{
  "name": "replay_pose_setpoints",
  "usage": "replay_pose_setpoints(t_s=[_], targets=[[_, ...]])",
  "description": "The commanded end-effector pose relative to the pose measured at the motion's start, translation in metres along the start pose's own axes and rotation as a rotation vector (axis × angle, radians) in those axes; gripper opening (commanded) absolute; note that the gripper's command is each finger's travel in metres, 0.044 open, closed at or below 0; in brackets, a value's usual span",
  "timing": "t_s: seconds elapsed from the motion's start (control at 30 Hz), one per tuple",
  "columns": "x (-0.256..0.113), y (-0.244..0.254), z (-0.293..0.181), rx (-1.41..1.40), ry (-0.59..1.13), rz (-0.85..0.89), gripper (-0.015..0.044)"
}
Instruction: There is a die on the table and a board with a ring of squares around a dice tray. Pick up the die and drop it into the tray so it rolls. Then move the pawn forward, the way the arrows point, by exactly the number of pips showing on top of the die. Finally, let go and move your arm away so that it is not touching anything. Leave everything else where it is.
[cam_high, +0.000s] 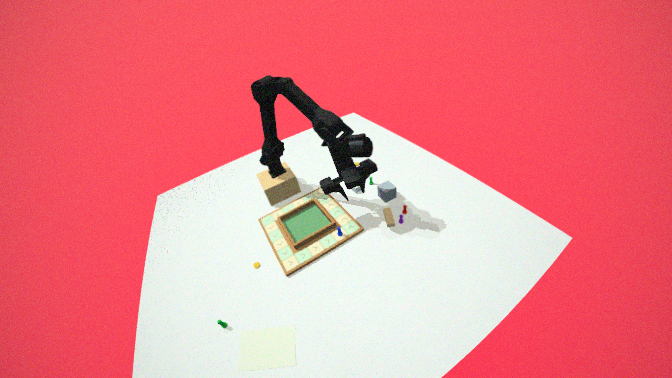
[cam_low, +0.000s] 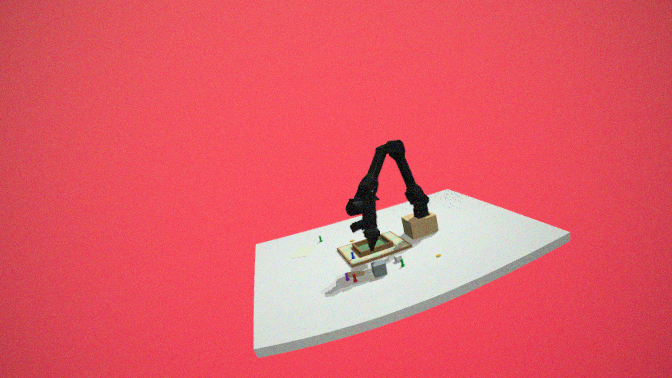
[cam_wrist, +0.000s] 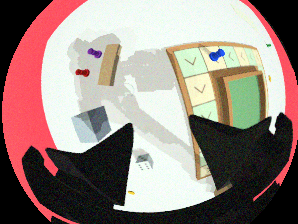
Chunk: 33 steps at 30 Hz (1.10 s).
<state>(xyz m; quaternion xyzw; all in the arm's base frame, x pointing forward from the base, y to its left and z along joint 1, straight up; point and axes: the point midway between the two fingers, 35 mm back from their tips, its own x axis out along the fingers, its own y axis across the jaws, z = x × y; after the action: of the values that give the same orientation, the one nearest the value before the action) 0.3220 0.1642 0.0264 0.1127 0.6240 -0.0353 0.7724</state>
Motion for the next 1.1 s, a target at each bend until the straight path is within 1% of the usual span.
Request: replay_pose_setpoints(t_s=[0.0, 0.07, 0.1, 0.27, 0.47, 0.63, 1.07], targets=[[-0.001, 0.036, -0.063, -0.174, 0.14, -0.052, 0.0275], [-0.003, 0.045, -0.086, -0.235, 0.184, -0.077, 0.0275], [-0.004, 0.046, -0.09, -0.245, 0.191, -0.082, 0.0275], [-0.005, 0.045, -0.095, -0.246, 0.192, -0.083, 0.0275], [0.015, 0.043, -0.098, -0.246, 0.192, -0.083, 0.0275], [0.016, 0.043, -0.098, -0.246, 0.192, -0.083, 0.0275], [0.036, 0.041, -0.103, -0.246, 0.193, -0.083, 0.0275]])
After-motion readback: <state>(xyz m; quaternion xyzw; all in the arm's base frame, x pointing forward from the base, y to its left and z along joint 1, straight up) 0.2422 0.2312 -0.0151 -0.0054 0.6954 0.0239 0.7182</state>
